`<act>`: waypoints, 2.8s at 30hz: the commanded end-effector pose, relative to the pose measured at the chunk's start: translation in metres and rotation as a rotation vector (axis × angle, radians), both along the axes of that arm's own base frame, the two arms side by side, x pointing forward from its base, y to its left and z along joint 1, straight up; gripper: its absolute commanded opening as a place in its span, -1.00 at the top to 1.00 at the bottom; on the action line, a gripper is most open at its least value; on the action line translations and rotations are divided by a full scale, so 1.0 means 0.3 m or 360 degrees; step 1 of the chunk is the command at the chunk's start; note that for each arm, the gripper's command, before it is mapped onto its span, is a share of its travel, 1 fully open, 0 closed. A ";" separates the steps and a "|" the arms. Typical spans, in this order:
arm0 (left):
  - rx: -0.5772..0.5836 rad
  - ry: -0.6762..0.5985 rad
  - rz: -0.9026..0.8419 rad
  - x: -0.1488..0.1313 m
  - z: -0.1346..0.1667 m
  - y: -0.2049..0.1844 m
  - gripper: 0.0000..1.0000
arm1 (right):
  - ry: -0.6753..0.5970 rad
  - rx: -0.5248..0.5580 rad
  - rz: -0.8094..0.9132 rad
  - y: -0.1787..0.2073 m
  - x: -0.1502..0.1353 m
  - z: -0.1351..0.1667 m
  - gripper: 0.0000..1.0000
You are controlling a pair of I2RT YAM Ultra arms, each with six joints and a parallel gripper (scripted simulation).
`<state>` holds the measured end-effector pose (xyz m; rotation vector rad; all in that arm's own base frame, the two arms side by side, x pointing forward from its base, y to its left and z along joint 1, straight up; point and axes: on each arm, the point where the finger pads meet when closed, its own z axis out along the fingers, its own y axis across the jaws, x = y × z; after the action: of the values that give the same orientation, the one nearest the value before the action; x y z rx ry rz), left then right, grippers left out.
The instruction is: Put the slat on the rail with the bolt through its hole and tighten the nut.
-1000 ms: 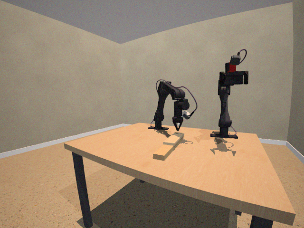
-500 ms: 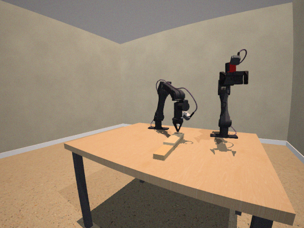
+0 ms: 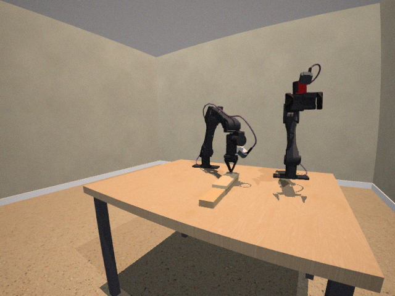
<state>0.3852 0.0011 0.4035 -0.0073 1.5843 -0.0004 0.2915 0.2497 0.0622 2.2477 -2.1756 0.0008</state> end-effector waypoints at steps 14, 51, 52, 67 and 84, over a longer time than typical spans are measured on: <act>0.0008 -0.0042 -0.0007 -0.015 0.028 0.000 -1.00 | -0.0033 0.0032 0.0000 0.006 0.018 0.085 0.75; 0.0008 -0.0042 -0.0007 -0.015 0.028 0.000 -1.00 | -0.0040 0.0036 0.0001 -0.042 0.057 0.133 0.75; 0.0008 -0.0042 -0.0007 -0.015 0.028 0.000 -1.00 | -0.0040 0.0036 0.0001 -0.042 0.057 0.133 0.75; 0.0008 -0.0042 -0.0007 -0.015 0.028 0.000 -1.00 | -0.0028 0.0027 0.0000 -0.008 0.024 0.116 0.75; 0.0008 -0.0042 -0.0007 -0.015 0.028 0.000 -1.00 | -0.0025 0.0025 -0.0003 0.013 -0.002 0.123 0.75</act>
<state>0.3852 0.0011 0.4035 -0.0073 1.5843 -0.0004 0.2905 0.2493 0.0821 2.2367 -2.1655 -0.0014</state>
